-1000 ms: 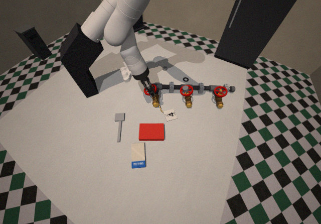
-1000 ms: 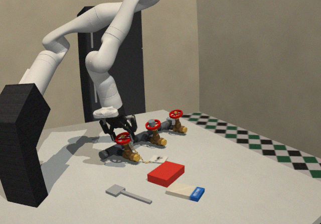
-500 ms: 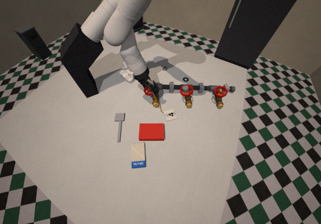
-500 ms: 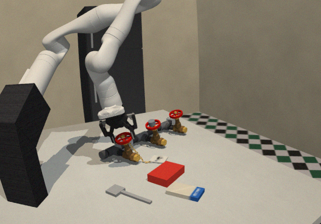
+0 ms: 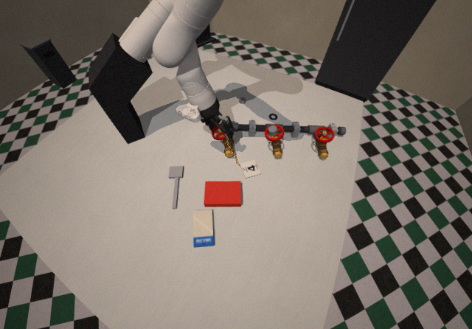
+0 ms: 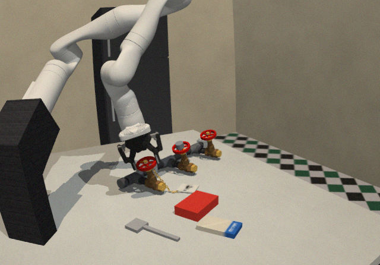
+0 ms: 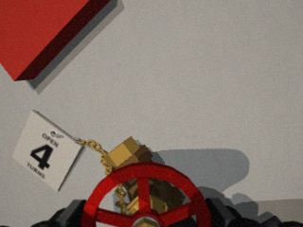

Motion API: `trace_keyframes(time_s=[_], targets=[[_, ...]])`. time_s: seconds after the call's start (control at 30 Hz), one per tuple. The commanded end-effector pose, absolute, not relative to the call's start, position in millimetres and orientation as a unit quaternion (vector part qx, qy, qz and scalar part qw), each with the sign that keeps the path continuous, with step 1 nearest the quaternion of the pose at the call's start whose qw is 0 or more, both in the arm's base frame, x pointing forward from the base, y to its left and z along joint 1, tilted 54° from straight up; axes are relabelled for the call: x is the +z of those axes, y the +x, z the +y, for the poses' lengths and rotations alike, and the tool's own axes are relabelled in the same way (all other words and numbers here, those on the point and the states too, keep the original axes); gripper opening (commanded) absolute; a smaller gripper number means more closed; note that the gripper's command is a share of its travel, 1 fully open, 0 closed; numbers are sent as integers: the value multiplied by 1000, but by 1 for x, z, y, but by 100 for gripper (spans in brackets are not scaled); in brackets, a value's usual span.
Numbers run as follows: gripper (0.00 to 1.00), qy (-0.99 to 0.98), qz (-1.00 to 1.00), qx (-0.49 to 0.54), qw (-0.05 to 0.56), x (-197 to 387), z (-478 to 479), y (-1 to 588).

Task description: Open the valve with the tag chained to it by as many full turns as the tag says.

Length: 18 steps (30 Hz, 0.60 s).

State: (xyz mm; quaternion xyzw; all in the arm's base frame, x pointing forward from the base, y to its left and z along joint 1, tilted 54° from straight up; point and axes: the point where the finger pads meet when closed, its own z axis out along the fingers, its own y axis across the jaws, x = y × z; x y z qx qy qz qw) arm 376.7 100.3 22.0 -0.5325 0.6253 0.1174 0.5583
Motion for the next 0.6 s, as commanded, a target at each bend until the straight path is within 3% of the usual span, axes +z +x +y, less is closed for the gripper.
trace_keyframes(time_s=[0.0, 0.57], targets=[[75, -540, 617, 111, 562, 26, 103, 376], [75, -550, 607, 102, 564, 26, 103, 376]])
